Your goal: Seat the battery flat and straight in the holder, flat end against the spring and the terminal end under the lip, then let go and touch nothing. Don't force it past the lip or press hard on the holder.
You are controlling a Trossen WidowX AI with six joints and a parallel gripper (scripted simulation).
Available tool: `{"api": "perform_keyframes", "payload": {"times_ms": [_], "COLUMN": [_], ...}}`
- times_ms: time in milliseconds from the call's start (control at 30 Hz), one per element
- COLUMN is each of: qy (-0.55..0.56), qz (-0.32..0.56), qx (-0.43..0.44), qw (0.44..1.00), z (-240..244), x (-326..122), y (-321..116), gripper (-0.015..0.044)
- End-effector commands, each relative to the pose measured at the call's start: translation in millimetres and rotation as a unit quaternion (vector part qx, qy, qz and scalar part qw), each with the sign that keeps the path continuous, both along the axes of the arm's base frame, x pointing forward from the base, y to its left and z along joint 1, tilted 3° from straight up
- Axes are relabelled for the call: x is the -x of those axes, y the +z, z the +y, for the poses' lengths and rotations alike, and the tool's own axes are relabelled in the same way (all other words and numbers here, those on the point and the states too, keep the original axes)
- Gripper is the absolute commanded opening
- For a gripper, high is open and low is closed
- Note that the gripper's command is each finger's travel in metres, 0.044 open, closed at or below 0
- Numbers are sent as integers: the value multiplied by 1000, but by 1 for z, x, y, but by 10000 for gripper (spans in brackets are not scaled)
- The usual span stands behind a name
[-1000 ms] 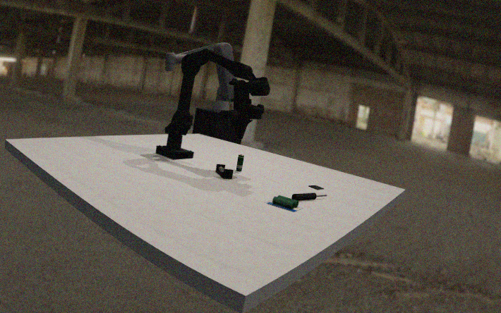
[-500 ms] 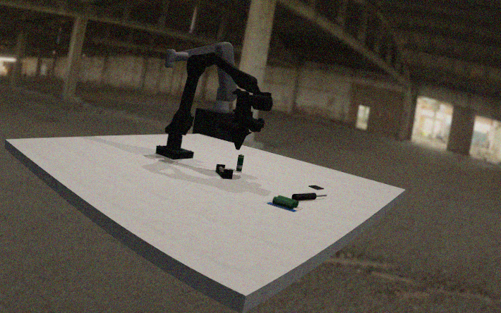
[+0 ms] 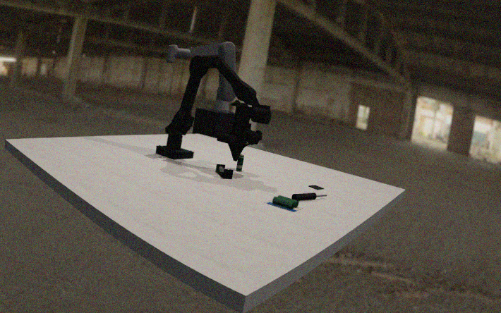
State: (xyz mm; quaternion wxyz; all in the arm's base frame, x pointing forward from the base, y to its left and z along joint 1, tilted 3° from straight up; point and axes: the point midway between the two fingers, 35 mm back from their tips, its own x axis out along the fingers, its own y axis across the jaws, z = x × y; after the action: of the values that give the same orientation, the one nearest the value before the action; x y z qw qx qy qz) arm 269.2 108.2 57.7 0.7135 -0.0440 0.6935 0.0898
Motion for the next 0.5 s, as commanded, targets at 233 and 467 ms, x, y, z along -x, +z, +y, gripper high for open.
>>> {"api": "perform_keyframes", "payload": {"times_ms": [233, 467], "qy": [-1, -1], "qz": [2, 2], "qx": [-1, -2], "qw": [1000, 1000], "z": [17, 29], "x": [2, 4], "y": [0, 1], "gripper": [0, 0]}}
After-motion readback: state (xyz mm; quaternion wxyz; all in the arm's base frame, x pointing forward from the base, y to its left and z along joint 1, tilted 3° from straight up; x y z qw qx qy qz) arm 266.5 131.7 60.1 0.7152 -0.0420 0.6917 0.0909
